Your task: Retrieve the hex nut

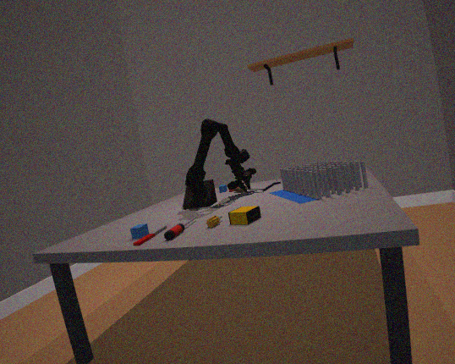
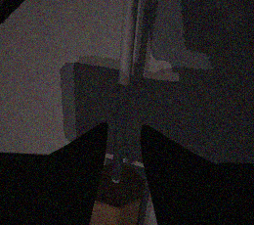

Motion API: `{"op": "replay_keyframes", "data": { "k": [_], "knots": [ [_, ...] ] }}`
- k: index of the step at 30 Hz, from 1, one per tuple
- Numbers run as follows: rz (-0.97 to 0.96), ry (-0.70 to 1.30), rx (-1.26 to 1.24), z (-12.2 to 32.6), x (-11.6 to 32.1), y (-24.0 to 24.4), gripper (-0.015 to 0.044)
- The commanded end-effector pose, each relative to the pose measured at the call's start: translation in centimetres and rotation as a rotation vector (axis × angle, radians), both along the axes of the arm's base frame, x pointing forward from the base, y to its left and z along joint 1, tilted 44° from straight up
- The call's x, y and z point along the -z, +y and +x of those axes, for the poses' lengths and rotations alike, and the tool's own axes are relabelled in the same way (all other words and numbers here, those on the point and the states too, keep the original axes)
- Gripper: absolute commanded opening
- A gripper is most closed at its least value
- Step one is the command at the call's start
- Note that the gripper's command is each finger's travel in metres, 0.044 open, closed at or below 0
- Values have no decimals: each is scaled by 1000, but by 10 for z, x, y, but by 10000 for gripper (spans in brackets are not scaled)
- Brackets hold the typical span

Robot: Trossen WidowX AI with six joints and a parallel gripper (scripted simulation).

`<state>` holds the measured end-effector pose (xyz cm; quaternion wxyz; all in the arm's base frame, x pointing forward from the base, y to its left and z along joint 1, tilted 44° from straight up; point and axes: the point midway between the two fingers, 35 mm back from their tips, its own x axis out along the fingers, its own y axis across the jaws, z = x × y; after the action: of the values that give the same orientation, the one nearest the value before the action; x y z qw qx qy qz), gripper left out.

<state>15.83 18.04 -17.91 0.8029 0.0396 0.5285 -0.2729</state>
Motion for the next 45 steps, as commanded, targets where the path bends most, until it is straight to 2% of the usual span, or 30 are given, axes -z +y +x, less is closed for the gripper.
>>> {"op": "replay_keyframes", "data": {
  "k": [1,10,13,19,45],
  "knots": [
    [-5,4,0,-1,0,-1,210],
    [-5,4,0,-1,0,-1,440],
    [75,5,49,2,-14,16,440],
    [32,-13,-2,-5,-52,57,440],
    [24,-15,-4,-6,-53,58,440]
  ]
}}
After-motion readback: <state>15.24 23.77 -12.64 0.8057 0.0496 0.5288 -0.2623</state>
